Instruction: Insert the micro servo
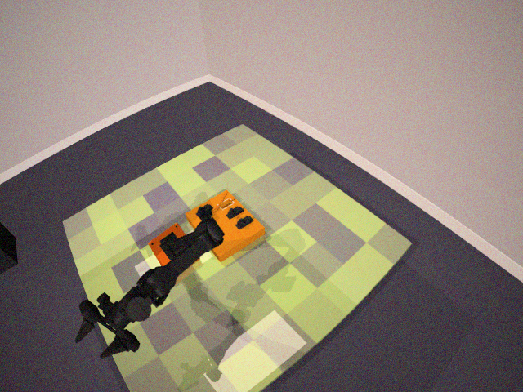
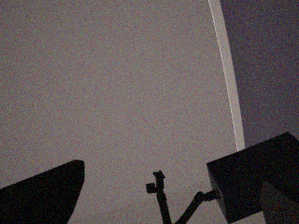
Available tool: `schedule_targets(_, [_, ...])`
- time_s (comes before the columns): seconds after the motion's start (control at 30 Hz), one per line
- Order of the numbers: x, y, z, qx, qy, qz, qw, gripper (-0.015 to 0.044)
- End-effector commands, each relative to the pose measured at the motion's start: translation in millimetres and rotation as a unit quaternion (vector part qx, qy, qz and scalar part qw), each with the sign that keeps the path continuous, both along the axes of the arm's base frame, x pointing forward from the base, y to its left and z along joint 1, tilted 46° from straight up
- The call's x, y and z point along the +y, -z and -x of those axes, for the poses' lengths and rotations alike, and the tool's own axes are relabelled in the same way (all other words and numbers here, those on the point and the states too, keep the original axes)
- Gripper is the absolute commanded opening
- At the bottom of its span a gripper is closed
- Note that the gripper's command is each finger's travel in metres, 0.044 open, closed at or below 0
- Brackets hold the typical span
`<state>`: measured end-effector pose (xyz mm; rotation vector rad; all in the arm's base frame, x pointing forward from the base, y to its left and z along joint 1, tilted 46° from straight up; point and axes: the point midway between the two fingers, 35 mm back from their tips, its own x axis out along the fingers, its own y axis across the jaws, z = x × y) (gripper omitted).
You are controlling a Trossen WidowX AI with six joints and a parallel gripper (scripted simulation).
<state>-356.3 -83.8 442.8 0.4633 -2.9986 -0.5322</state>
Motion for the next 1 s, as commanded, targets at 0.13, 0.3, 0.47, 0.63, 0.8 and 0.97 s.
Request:
schedule_targets(0.13, [-8, 1, -1, 0.000, -0.010, -0.007, 1.000, 0.0440])
schedule_targets(0.3, [-30, 6, -6, 0.000, -0.041, -0.027, 0.999, 0.0440])
schedule_targets(0.47, [-61, 11, -15, 0.003, -0.082, -0.054, 0.995, 0.0440])
schedule_targets(0.63, [-88, 16, -26, 0.007, -0.121, -0.078, 0.990, 0.0440])
schedule_targets(0.8, [-117, 22, -39, 0.013, -0.161, -0.104, 0.981, 0.0440])
schedule_targets(0.97, [-143, 27, -55, 0.022, -0.201, -0.129, 0.971, 0.0440])
